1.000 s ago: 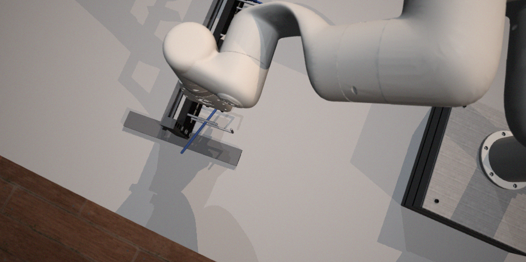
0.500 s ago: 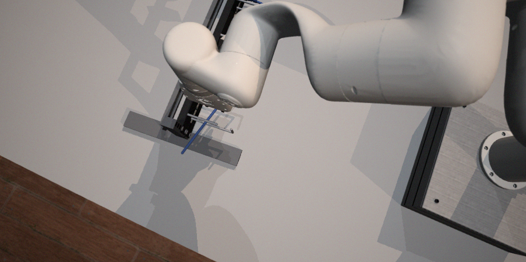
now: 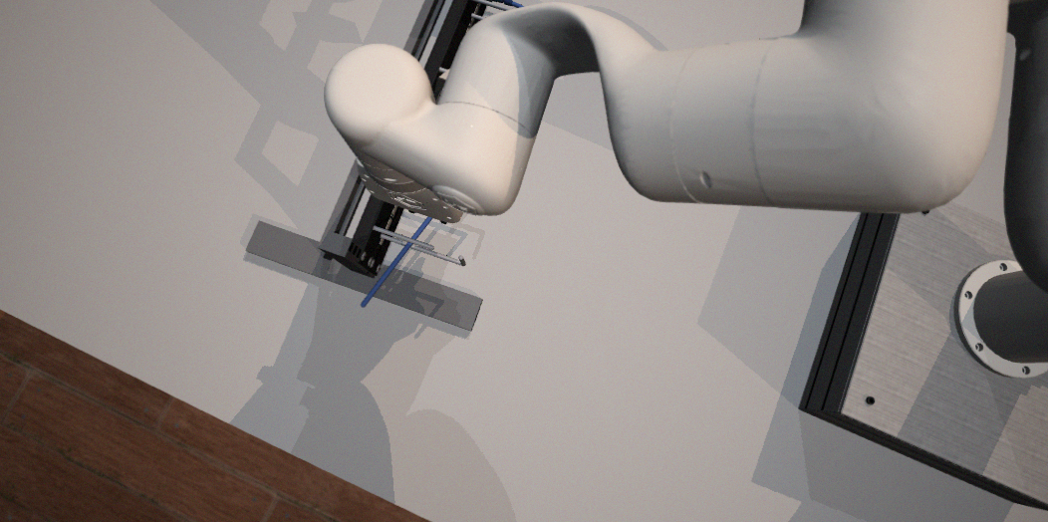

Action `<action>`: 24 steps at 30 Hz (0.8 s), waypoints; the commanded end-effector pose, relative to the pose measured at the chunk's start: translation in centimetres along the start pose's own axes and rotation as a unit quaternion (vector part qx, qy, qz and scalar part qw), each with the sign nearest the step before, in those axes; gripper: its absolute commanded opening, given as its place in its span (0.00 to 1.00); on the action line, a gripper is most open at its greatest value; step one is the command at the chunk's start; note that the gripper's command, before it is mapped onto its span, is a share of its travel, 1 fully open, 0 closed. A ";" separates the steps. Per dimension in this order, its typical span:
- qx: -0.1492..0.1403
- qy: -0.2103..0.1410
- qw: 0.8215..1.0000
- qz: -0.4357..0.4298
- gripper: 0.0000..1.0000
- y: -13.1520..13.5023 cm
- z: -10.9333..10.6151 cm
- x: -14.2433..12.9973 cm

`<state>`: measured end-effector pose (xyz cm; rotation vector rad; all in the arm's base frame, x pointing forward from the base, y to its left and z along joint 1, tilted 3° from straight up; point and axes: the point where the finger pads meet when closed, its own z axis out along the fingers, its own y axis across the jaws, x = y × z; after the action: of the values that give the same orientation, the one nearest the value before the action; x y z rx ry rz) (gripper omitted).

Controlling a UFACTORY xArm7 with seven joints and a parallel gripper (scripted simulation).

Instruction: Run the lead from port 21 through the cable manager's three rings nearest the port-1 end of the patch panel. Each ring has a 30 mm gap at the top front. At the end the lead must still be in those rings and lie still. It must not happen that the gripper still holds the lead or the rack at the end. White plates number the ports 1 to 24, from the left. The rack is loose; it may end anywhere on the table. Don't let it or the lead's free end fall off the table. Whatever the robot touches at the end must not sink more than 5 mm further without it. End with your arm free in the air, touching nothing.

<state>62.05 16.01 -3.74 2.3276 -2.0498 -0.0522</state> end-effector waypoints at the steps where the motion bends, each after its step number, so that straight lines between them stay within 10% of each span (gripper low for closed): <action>1: 0.003 0.000 1.000 0.000 0.33 -0.2 -0.3 0.0; 24: 0.003 0.000 1.000 0.000 0.33 -0.2 -3.9 0.0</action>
<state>62.24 16.04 -0.84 2.3283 -2.0504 -0.0512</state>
